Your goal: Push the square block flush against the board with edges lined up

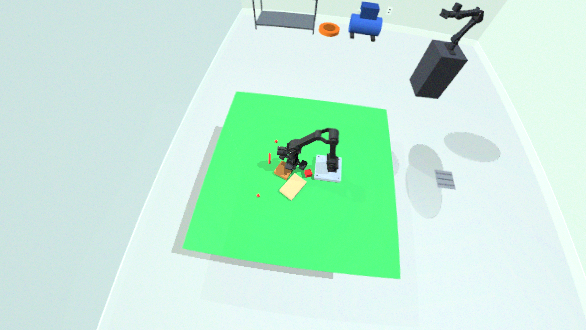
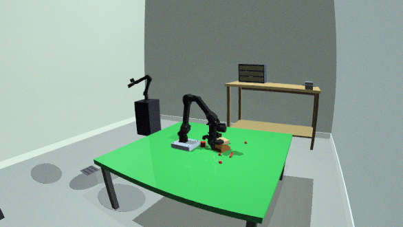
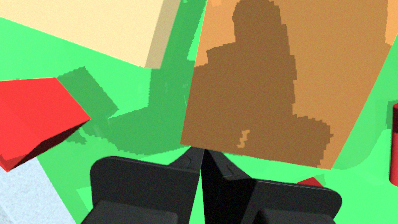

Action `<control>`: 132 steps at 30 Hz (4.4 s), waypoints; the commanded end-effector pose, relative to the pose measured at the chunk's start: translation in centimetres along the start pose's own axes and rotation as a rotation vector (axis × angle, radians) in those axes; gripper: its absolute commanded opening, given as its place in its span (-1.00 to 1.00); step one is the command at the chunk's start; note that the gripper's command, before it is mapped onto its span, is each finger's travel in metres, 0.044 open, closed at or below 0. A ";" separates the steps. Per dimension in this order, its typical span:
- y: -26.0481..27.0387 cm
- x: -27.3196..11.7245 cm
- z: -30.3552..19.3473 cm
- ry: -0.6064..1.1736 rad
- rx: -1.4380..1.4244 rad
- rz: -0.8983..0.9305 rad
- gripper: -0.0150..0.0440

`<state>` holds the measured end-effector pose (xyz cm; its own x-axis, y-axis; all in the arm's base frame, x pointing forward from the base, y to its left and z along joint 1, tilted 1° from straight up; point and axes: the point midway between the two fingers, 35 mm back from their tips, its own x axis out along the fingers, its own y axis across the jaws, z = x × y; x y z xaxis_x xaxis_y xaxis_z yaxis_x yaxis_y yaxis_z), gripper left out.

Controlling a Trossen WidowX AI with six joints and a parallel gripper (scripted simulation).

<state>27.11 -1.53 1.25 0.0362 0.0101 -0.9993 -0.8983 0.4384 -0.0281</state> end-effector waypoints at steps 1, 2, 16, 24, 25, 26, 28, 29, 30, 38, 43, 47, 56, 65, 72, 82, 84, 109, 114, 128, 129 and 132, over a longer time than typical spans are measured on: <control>-0.1 0.0 0.3 -0.002 0.002 0.000 -0.49; -0.1 0.0 0.4 -0.002 0.002 0.000 -0.49; -0.2 -0.1 1.4 -0.003 0.000 0.000 -0.49; -0.2 -0.1 2.0 -0.003 -0.001 0.000 -0.49; -0.2 -0.1 2.1 -0.003 -0.001 0.000 -0.49; -0.3 -0.1 2.1 -0.003 -0.001 0.000 -0.49; -0.3 -0.1 2.3 -0.003 -0.002 0.000 -0.49; -0.3 -0.1 2.4 -0.003 -0.002 0.000 -0.49; -0.3 -0.1 2.4 -0.004 -0.002 0.000 -0.49; -0.4 -0.1 3.0 -0.004 -0.003 0.000 -0.49; -0.4 -0.1 3.4 -0.004 -0.003 0.000 -0.49; -0.4 -0.1 3.6 -0.004 -0.004 -0.001 -0.49; -0.5 -0.1 2.4 -0.003 -0.006 -0.001 -0.49; -0.5 0.0 0.9 -0.002 -0.008 -0.001 -0.49; -0.5 0.0 -0.2 -0.001 -0.010 -0.001 -0.49; -0.8 -4.2 -0.8 0.000 -0.010 -0.002 -0.49; -0.7 -5.5 -0.8 -0.001 -0.011 -0.001 -0.49; -5.2 -4.6 17.0 -0.016 0.126 -0.003 -0.49; -5.2 -0.4 17.1 -0.016 0.126 -0.003 -0.49; -5.2 -0.3 16.4 -0.015 0.126 -0.003 -0.49; -5.2 -0.3 16.3 -0.015 0.126 -0.003 -0.49; -5.2 -0.3 16.0 -0.015 0.126 -0.003 -0.49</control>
<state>38.96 10.83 2.24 0.0485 0.0235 -0.9985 -0.8333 0.5522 -0.0275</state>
